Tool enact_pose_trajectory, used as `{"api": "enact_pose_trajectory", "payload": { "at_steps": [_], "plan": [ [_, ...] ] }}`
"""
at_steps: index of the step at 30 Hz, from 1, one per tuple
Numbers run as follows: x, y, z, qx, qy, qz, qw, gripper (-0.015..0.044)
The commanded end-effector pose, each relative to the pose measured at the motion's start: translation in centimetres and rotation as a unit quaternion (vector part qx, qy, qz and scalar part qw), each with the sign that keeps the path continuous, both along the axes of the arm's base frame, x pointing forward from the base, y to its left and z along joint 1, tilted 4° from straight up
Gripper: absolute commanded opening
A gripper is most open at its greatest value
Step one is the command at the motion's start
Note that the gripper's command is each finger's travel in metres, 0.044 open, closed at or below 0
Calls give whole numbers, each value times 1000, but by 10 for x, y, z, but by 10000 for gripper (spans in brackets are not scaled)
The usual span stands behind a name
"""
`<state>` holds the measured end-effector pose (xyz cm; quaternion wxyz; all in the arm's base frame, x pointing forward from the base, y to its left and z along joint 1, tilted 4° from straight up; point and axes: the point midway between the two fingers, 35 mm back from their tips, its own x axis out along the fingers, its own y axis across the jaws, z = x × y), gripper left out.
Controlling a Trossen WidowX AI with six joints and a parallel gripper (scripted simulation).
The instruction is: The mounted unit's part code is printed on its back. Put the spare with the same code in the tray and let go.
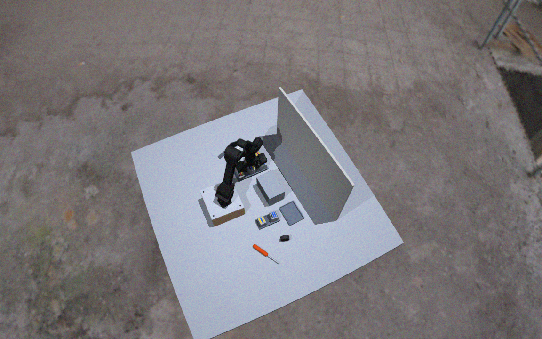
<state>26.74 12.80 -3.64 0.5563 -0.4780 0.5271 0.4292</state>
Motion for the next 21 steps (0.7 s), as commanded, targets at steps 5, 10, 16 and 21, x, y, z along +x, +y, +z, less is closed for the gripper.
{"api": "enact_pose_trajectory", "payload": {
  "at_steps": [5,10,16,21],
  "plan": [
    [0,-1,-3,-3,0,2,1000,300],
    [-1,-1,-2,-1,1,0,1000,169],
    [-1,-1,-2,-1,1,0,1000,109],
    [-1,-1,-2,-1,1,0,1000,17]
  ]
}}
